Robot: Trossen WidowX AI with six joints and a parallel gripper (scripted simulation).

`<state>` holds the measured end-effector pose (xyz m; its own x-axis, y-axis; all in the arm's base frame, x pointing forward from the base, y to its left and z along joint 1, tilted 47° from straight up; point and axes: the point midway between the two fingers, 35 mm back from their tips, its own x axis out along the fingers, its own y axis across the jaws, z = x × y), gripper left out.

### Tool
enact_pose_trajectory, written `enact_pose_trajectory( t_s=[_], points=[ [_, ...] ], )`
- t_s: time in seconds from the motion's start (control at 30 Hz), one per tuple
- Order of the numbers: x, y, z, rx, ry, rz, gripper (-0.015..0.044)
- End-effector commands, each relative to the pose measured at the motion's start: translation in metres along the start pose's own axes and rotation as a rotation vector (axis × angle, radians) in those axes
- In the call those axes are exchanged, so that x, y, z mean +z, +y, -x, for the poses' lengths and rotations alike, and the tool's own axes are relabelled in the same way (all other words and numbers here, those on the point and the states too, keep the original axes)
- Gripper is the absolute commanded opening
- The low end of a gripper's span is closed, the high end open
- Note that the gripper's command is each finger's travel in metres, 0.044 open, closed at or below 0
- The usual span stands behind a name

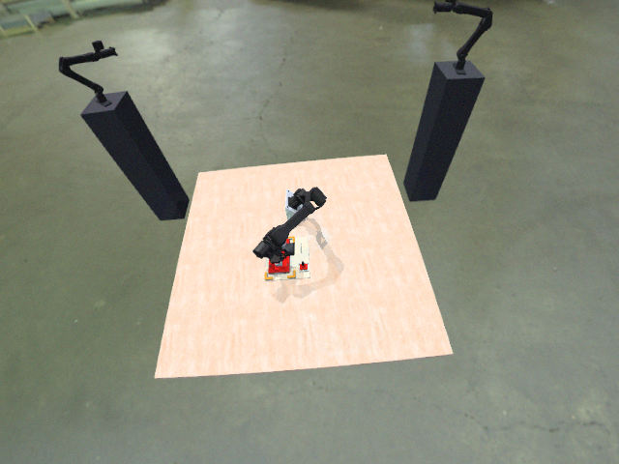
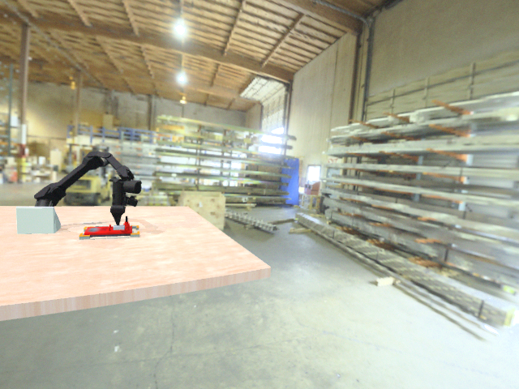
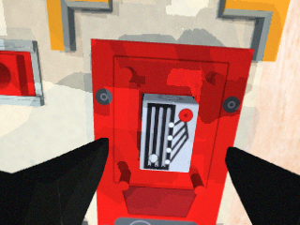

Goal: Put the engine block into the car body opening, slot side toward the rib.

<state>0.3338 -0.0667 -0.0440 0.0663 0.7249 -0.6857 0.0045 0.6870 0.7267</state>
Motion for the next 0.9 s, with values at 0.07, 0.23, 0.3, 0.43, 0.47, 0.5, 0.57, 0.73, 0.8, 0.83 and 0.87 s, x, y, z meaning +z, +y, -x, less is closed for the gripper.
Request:
enact_pose_trajectory(
  t_s=[0.07,0.23,0.3,0.43,0.47,0.5,0.57,0.73,0.8,0.83,0.87],
  points=[
    [0.0015,-0.0003,0.0018,-0.006,-0.001,0.007,0.0204],
    [0.0015,-0.0003,0.0018,-0.006,-0.001,0.007,0.0072],
    [0.0015,-0.0003,0.0018,-0.006,-0.001,0.007,0.002],
    [0.0015,-0.0003,0.0018,-0.006,-0.001,0.007,0.0],
    [0.0015,-0.0003,0.0018,-0.006,-0.001,0.007,0.0],
    [0.0015,-0.0003,0.0018,-0.006,-0.001,0.007,0.0],
    [0.0015,-0.0003,0.0018,-0.006,-0.001,0.007,0.0],
    [0.0015,-0.0003,0.0018,-0.006,-0.001,0.007,0.0],
    [0.0015,-0.0003,0.0018,-0.006,-0.001,0.007,0.0],
    [0.0015,-0.0003,0.0018,-0.006,-0.001,0.007,0.0],
    [0.0015,-0.0003,0.0018,-0.006,-0.001,0.007,0.0]
  ],
)
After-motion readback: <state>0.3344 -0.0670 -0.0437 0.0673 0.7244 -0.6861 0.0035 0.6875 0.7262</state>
